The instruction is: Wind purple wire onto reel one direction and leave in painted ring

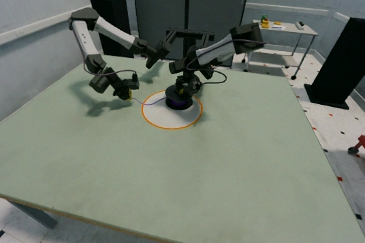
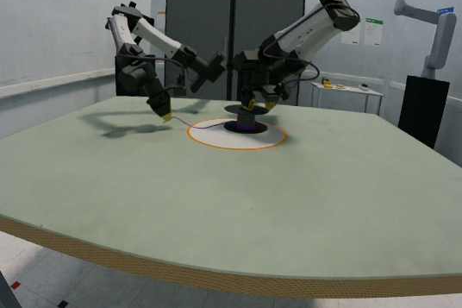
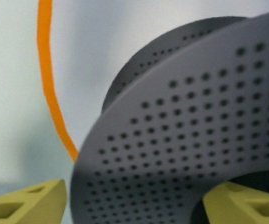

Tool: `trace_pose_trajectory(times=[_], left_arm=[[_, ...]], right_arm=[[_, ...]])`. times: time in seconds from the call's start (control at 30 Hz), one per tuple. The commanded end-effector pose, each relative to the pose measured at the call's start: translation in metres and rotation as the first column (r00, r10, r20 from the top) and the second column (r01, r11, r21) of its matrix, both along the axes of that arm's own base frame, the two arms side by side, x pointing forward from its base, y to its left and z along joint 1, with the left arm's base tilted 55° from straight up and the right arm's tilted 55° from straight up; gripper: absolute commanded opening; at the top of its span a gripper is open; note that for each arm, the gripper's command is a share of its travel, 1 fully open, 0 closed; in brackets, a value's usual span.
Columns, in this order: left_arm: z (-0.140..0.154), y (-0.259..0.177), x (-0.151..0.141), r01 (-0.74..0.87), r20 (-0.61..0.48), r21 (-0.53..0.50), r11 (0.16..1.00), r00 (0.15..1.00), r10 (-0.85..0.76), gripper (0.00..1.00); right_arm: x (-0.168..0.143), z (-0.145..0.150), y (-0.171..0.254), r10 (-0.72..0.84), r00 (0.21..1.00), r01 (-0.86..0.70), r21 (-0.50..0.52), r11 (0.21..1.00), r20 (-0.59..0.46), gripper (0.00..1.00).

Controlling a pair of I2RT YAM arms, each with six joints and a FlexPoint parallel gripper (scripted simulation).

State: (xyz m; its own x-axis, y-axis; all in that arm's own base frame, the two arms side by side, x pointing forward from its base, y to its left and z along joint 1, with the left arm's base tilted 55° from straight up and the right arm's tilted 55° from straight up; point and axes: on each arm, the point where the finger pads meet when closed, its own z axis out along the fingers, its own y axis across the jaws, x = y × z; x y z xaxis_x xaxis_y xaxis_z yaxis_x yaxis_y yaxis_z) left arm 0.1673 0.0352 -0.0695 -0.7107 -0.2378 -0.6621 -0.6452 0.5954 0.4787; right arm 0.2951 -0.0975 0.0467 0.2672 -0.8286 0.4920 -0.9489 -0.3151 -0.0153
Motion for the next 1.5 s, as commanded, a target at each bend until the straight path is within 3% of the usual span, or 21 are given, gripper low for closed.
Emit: trace_pose_trajectory(times=[0.0,0.2,0.67,0.97,1.13,1.27,1.33,1.47], left_arm=[[-0.001,-0.003,0.006,0.026,0.017,-0.003,1.0,1.0,-0.026,0.74],[0.0,-0.003,0.004,0.026,0.017,-0.003,1.0,1.0,-0.026,0.73],[0.0,-0.003,0.004,0.026,0.017,-0.003,1.0,1.0,-0.026,0.49],[0.0,-0.001,0.008,0.052,-0.018,0.009,0.999,0.998,-0.052,0.49],[0.007,0.001,0.018,0.142,-0.136,0.045,0.989,0.981,-0.135,0.49],[0.016,0.001,0.033,0.274,-0.306,0.076,0.959,0.921,-0.239,0.49],[0.016,0.001,0.033,0.274,-0.306,0.076,0.959,0.921,-0.239,0.49],[0.023,-0.001,0.052,0.452,-0.527,0.08,0.888,0.775,-0.347,0.49]], right_arm=[[0.007,0.01,0.004,0.02,0.999,-0.02,-0.006,1.0,0.029,0.0],[0.008,0.01,0.004,0.02,0.999,-0.02,-0.006,1.0,0.029,0.0],[0.006,0.008,0.004,0.02,0.999,-0.02,-0.002,1.0,0.029,0.0],[0.005,0.007,0.005,0.019,0.999,-0.019,0.002,1.0,0.028,0.0],[0.004,0.007,0.005,0.019,0.999,-0.019,0.002,1.0,0.026,0.0],[0.004,0.006,0.005,0.017,0.999,-0.017,0.009,1.0,0.031,0.0],[0.004,0.006,0.005,0.017,0.999,-0.017,0.009,1.0,0.031,0.0],[0.004,0.007,0.004,0.007,0.999,-0.009,0.037,0.999,0.047,0.0]])
